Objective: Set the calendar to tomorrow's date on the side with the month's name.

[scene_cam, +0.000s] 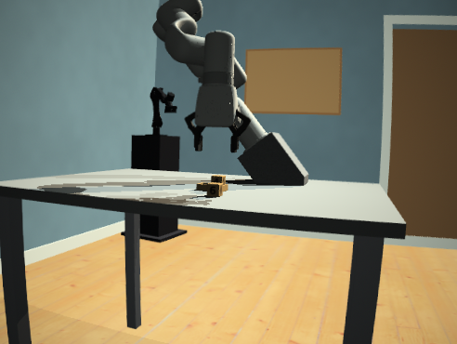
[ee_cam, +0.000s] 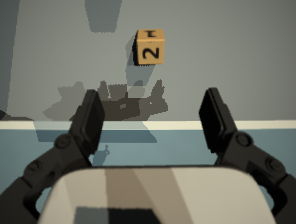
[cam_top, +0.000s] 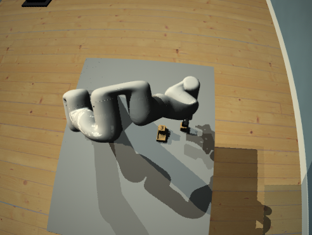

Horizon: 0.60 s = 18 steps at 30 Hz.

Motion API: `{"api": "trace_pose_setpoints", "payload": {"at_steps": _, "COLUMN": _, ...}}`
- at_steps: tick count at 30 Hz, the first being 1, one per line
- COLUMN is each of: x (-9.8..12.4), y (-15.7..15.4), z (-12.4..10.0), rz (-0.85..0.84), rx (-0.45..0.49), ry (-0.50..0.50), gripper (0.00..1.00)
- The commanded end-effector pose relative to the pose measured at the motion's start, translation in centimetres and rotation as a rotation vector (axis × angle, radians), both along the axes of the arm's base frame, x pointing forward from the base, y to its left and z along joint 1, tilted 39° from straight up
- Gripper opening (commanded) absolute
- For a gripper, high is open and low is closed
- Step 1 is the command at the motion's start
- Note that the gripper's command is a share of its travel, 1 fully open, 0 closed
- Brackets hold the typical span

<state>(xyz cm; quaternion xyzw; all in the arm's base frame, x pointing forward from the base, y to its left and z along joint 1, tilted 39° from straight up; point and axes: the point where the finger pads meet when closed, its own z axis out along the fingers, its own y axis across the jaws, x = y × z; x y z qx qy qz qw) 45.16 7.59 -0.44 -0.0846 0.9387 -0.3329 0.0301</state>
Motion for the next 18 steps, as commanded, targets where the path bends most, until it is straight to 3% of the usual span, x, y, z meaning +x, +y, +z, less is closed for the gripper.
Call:
{"api": "trace_pose_setpoints", "payload": {"at_steps": 1, "x": 0.15, "y": 0.13, "z": 0.11, "rz": 0.018, "rx": -0.001, "ry": 0.01, "gripper": 1.0}}
{"api": "trace_pose_setpoints", "payload": {"at_steps": 7, "x": 0.25, "y": 0.16, "z": 0.12, "rz": 0.069, "rx": -0.008, "ry": 0.051, "gripper": 1.0}}
{"api": "trace_pose_setpoints", "payload": {"at_steps": 18, "x": 0.8, "y": 0.31, "z": 0.18, "rz": 0.337, "rx": -0.048, "ry": 0.264, "gripper": 1.0}}
